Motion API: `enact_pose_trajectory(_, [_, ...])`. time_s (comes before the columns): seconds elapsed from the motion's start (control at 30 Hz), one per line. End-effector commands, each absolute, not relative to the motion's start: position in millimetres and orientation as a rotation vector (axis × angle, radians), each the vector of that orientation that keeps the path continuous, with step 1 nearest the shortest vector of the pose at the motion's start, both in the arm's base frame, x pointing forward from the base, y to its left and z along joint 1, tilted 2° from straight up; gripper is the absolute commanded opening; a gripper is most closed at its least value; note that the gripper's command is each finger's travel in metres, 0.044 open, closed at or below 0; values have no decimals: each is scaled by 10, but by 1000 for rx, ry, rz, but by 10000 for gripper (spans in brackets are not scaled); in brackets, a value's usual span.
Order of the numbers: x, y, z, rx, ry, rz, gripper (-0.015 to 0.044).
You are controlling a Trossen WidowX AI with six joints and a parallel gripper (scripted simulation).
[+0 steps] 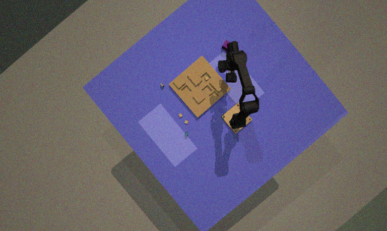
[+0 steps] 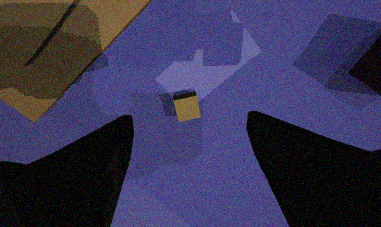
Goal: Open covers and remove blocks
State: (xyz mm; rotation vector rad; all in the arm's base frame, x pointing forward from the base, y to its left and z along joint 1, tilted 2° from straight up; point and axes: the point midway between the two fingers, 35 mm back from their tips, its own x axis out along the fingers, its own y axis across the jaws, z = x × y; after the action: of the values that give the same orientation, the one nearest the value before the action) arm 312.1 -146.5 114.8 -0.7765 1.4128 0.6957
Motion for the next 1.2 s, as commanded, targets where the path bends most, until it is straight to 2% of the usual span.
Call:
enact_pose_trajectory(0.0, [3241,-1249,1156,-645,1445,575,177])
enact_pose_trajectory(0.23, [3372,-856,1152,-391,1495,336,0])
enact_pose_trajectory(0.7, [3502,-79,1145,97,1514,-120,0])
enact_pose_trajectory(1.17, [3519,-72,1037,103,1514,-126,0])
